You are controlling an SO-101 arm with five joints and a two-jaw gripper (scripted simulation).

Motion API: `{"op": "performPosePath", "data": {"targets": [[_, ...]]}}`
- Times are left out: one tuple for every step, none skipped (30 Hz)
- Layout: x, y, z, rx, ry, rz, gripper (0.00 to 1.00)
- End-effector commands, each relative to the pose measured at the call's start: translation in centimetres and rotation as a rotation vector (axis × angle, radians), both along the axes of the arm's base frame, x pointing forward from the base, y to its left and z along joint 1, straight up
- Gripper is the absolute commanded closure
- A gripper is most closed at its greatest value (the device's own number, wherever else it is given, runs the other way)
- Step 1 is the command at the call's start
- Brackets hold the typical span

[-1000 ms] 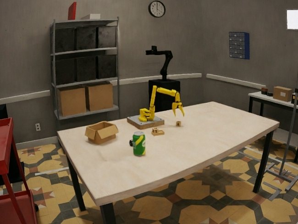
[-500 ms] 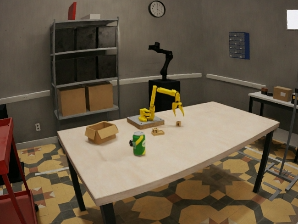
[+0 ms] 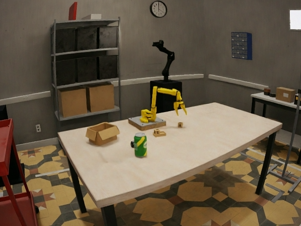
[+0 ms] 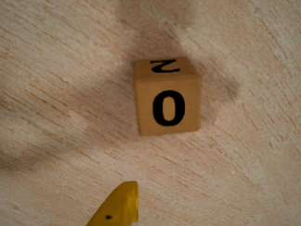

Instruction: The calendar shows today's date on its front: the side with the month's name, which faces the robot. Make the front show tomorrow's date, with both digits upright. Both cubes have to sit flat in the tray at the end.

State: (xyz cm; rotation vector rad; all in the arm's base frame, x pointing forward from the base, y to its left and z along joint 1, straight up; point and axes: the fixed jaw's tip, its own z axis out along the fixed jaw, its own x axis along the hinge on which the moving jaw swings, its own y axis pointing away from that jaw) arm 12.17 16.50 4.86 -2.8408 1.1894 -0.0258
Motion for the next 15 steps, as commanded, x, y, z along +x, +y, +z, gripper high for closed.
{"op": "performPosePath", "data": {"targets": [[0.3, 0.6, 2.0, 0.083, -0.061, 0.016, 0.65], [0.3, 0.7, 2.5, 0.107, -0.079, 0.016, 0.65], [0.4, 0.8, 3.1, 0.131, -0.097, 0.016, 0.65], [0.5, 0.9, 3.6, 0.156, -0.115, 0.016, 0.65], [0.5, 0.9, 3.6, 0.156, -0.115, 0.016, 0.65], [0.5, 0.9, 3.6, 0.156, -0.115, 0.016, 0.65], [0.5, 1.0, 4.2, 0.181, -0.134, 0.016, 0.65], [0.6, 1.1, 4.8, 0.206, -0.152, 0.016, 0.65], [0.6, 1.1, 5.3, 0.23, -0.17, 0.016, 0.65], [0.6, 1.1, 5.9, 0.252, -0.187, 0.016, 0.65], [0.7, 1.2, 6.4, 0.273, -0.202, 0.016, 0.65], [0.7, 1.2, 6.8, 0.291, -0.216, 0.016, 0.65], [0.7, 1.2, 7.2, 0.308, -0.228, 0.016, 0.65], [0.7, 1.2, 7.5, 0.322, -0.239, 0.016, 0.65], [0.7, 1.1, 7.8, 0.334, -0.248, 0.016, 0.65]]}}
